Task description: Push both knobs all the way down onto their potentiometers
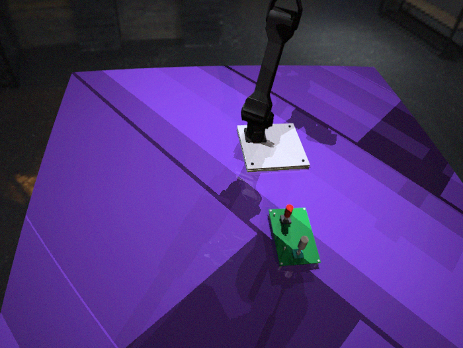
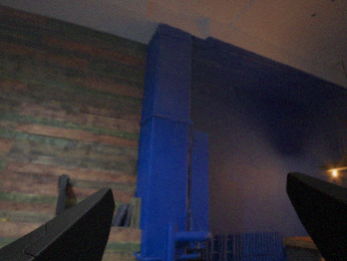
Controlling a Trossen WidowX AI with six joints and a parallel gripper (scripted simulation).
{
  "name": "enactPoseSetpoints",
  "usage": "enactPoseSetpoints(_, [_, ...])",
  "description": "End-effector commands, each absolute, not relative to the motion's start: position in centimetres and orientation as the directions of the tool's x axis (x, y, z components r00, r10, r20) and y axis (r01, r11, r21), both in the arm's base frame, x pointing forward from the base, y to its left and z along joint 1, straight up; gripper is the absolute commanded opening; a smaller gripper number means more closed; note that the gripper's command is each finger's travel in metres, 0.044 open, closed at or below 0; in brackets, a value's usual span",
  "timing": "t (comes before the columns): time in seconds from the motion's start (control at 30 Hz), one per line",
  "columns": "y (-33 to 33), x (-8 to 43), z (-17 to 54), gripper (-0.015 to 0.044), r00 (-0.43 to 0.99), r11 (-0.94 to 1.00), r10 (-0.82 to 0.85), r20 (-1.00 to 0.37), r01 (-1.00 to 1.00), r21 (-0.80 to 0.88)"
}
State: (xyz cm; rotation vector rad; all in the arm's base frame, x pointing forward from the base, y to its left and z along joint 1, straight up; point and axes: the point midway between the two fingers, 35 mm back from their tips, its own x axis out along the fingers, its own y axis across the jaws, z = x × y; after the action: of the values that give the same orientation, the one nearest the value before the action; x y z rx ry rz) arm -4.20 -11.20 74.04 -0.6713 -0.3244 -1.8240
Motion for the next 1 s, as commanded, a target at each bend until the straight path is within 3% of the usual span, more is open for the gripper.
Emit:
enactPoseSetpoints(0.0, [-11.2, -4.1, 74.0, 0.0374, -0.225, -0.350, -0.775, 0.590, 0.931, -0.104])
enactPoseSetpoints(0.27, [-12.3, -1.1, 73.6, 0.0164, -0.110, -0.260, -0.795, 0.596, 0.950, -0.171])
enactPoseSetpoints(0.47, [-14.0, 4.9, 72.6, 0.0006, 0.054, -0.141, -0.812, 0.581, 0.948, -0.285])
enactPoseSetpoints(0.77, [-15.6, 14.3, 69.3, 0.0000, 0.313, 0.075, -0.807, 0.501, 0.895, -0.439])
enactPoseSetpoints(0.97, [-15.4, 17.0, 67.8, 0.0000, 0.398, 0.132, -0.784, 0.475, 0.856, -0.499])
